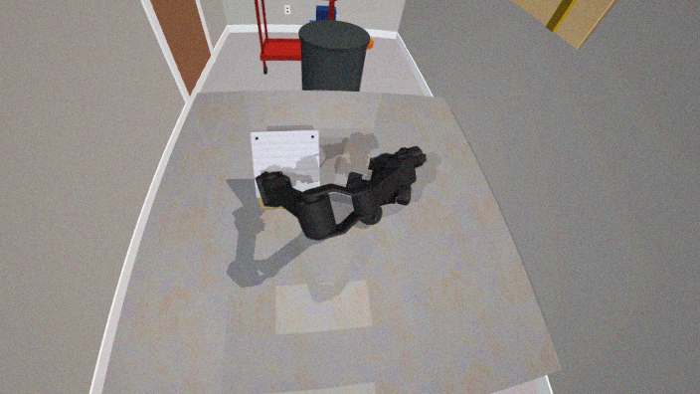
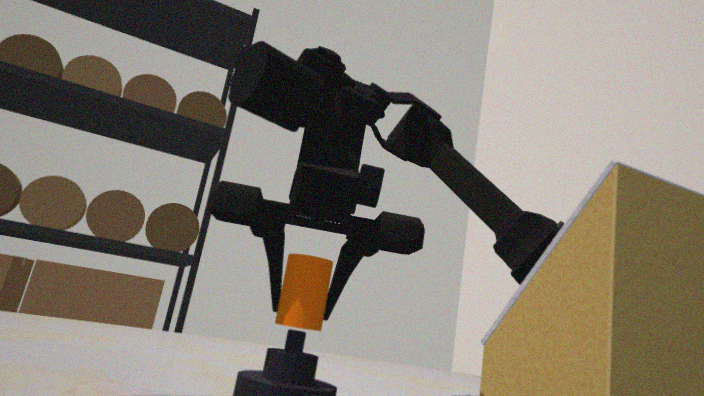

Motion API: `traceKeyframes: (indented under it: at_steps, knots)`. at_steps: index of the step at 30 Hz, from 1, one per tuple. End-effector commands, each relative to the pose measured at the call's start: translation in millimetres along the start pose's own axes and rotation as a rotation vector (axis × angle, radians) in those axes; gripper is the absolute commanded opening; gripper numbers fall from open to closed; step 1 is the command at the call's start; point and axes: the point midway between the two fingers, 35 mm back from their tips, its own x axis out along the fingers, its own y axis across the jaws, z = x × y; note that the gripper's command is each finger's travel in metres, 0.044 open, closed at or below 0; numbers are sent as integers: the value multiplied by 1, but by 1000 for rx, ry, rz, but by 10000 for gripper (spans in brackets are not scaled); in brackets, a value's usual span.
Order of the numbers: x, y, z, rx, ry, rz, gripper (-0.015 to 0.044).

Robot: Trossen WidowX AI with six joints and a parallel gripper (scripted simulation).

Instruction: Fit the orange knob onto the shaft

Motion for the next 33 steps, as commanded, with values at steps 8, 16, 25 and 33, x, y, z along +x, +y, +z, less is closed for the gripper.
traceKeyframes:
  at_steps: [8, 16, 25, 33]
  knots:
    - [2, 0, 0, -113, -1, -1, 0]
    - [4, 0, 0, -113, -1, -1, 0]
    - [-1, -1, 0, -166, -1, -1, 0]
    - [1, -1, 1, -322, -1, -1, 0]
